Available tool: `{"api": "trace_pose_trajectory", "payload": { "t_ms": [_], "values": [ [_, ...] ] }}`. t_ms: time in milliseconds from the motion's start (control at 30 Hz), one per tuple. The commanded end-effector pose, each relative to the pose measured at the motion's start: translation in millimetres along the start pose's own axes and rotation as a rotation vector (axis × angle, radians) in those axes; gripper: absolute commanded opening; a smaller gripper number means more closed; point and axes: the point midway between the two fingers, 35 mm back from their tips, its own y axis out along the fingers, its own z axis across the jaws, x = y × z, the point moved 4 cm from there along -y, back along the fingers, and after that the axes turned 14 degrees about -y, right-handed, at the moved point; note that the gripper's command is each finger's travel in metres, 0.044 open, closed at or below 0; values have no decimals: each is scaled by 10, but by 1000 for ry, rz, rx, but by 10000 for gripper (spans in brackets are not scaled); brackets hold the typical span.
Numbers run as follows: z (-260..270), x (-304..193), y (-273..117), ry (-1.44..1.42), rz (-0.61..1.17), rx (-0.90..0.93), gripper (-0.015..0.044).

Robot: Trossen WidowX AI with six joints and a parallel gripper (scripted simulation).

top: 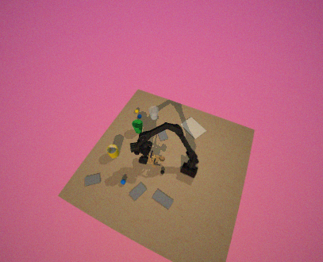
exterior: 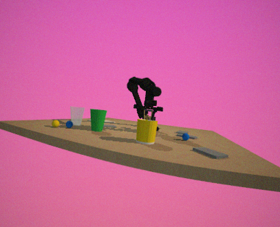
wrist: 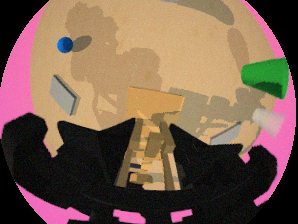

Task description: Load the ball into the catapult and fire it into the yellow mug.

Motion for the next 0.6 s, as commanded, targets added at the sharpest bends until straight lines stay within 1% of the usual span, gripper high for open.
{"api": "trace_pose_trajectory", "payload": {
  "t_ms": [0, 567],
  "values": [
    [5, 13, 22, 3, -7, 4, 0],
    [8, 20, 300, 1, -7, 3, 0]
  ]
}}
